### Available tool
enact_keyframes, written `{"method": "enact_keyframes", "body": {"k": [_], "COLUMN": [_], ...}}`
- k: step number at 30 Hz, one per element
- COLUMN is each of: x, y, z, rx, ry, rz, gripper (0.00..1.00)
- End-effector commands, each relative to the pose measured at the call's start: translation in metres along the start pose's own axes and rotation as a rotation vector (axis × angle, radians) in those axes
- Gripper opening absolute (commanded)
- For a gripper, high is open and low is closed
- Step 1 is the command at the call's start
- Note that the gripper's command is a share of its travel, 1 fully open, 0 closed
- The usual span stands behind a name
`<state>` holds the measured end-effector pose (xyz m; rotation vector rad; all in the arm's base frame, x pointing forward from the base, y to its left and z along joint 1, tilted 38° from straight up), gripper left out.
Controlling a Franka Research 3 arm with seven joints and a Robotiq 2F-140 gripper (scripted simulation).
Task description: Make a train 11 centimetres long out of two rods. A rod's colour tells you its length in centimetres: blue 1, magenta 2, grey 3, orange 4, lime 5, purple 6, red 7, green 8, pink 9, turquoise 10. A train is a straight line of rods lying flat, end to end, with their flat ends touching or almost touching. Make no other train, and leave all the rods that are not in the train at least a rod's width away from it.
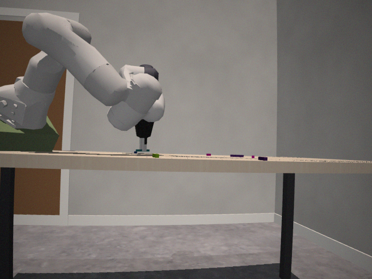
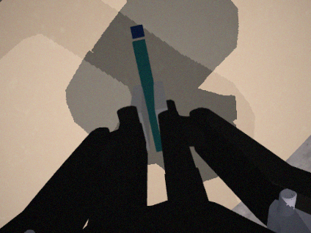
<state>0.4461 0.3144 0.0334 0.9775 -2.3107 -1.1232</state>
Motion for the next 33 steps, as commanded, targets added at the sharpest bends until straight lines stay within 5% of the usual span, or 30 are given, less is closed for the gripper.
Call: {"method": "enact_keyframes", "body": {"k": [1,33], "x": [-0.003,-0.0029], "y": [0.001,-0.0085], "z": [0.0015,0.0014], "rx": [0.011,0.011], "ry": [0.0,0.0], "rz": [0.017,0.017], "gripper": [0.12,0.12]}}
Point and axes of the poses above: the point where the finger pads meet when closed, its own y axis back along the fingers, its own z axis across the jaws, x = y × z, the point moved 6 cm from there along y, back along the fingers, and after that the axes turned 2 degrees about -y, right-handed, at the moved point
